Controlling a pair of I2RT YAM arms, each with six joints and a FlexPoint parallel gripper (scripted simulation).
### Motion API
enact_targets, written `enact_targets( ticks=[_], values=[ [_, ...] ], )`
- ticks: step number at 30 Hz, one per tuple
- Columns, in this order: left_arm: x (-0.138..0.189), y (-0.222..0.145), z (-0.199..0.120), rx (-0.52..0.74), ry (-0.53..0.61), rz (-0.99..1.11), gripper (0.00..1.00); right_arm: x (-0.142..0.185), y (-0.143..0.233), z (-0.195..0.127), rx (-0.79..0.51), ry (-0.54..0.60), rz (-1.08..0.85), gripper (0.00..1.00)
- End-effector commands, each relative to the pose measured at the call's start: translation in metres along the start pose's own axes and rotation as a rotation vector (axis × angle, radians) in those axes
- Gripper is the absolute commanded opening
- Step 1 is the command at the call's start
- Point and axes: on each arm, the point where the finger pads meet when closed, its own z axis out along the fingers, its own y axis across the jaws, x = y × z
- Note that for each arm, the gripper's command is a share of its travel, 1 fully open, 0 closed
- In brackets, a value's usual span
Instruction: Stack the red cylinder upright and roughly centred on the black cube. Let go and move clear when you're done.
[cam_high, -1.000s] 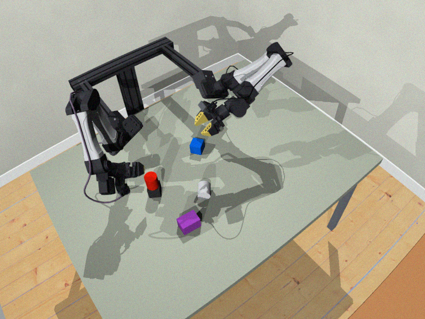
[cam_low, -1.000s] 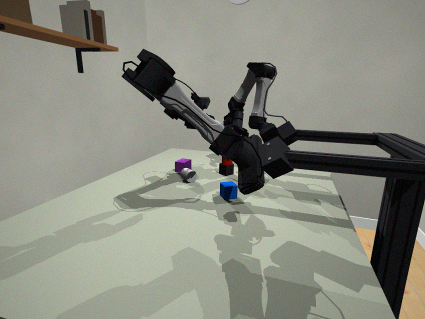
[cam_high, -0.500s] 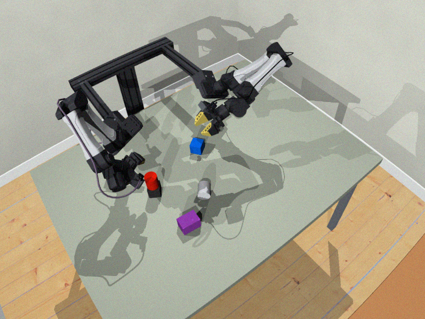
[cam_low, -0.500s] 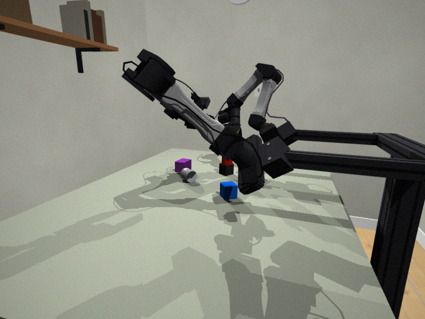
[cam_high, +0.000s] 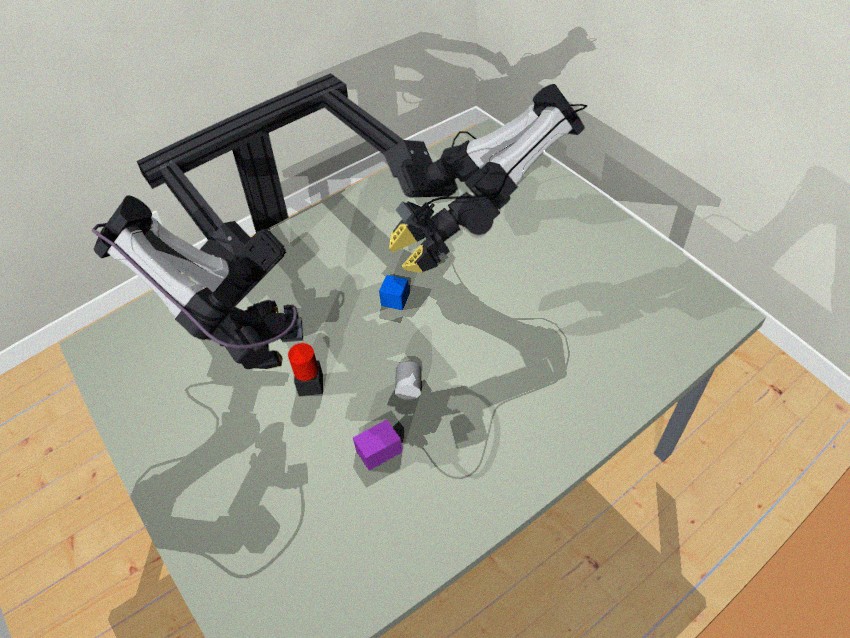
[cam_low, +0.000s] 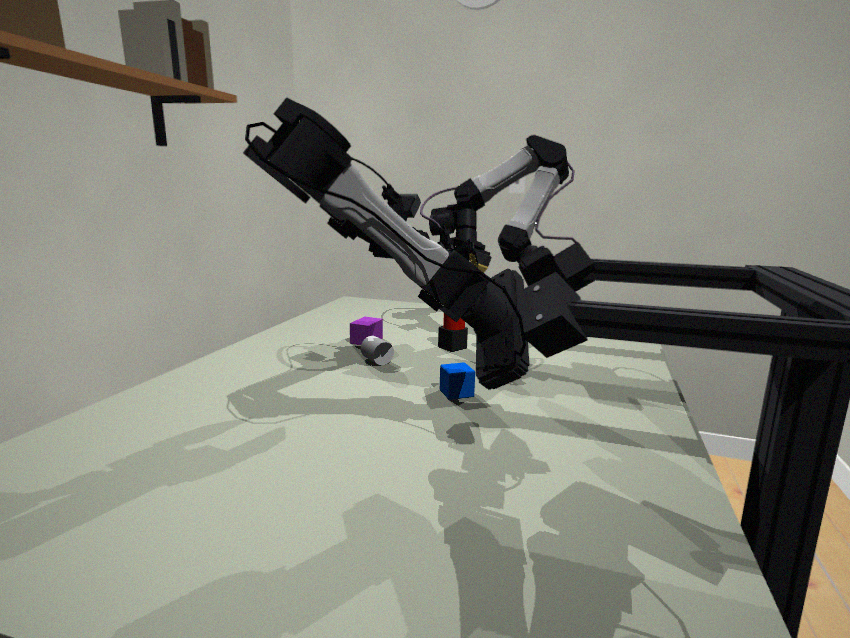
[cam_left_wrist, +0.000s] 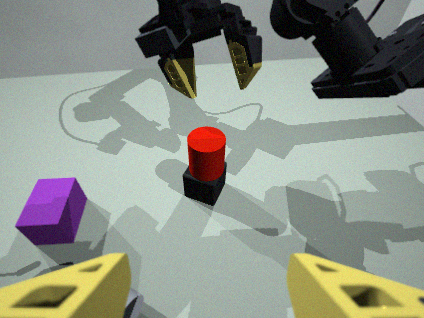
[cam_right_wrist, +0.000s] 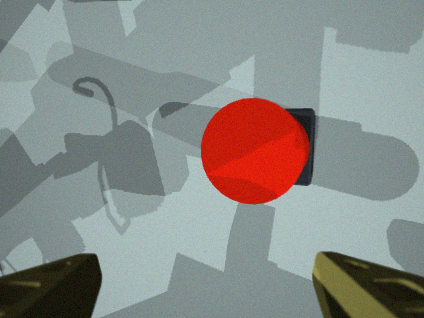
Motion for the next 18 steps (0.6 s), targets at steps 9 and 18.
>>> enact_targets(
  ticks=[9,18],
  values=[
    [-0.036,0.012,0.002,-0.019,-0.114,0.028,0.61,-0.013,-0.020,-0.021,0.166,0.041,-0.606,0.84],
    [-0.049,0.015,0.003,-0.018,-0.139,0.047,0.61,-0.020,-0.017,-0.023,0.176,0.018,-0.663,0.84]
  ],
)
